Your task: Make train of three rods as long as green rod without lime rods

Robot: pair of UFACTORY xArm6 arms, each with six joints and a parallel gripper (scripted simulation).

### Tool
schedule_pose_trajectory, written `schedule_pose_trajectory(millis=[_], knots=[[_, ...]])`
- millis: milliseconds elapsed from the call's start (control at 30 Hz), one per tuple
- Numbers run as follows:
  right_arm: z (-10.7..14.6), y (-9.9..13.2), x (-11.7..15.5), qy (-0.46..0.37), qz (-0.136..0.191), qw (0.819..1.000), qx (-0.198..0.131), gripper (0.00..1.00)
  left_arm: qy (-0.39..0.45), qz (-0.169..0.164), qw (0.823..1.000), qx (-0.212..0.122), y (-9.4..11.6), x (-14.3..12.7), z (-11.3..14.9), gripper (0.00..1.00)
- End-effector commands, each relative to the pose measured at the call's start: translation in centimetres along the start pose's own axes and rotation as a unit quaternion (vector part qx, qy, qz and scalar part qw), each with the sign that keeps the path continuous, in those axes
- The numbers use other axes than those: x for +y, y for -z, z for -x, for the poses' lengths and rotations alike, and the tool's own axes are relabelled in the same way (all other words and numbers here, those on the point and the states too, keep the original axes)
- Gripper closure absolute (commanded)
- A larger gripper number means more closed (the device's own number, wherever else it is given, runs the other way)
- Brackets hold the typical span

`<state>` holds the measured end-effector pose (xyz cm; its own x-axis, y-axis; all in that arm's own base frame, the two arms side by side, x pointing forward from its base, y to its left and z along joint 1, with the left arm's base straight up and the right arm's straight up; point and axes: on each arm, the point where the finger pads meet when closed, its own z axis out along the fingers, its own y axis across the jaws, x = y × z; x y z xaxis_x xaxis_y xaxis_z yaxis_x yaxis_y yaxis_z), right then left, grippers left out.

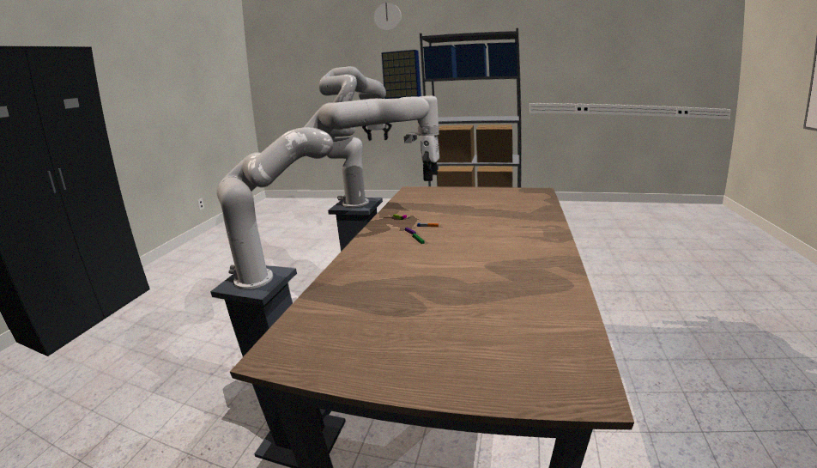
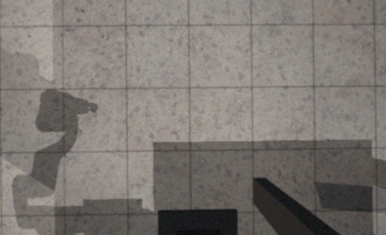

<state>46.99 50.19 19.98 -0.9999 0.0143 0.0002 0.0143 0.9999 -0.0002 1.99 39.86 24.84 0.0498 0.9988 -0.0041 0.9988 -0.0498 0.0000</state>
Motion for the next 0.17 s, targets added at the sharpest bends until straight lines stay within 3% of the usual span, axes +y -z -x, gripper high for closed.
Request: schedule_pose_trajectory(millis=[0, 133], knots=[[0.06, 0.33, 0.06, 0.0, 0.002, 1.0, -0.002, 0.0, 0.0, 0.0, 1.0, 0.002, 0.16, 0.0, -0.09, 0.0], [0.06, 0.33, 0.06, 0.0, 0.002, 1.0, -0.002, 0.0, 0.0, 0.0, 1.0, 0.002, 0.16, 0.0, -0.09, 0.0]])
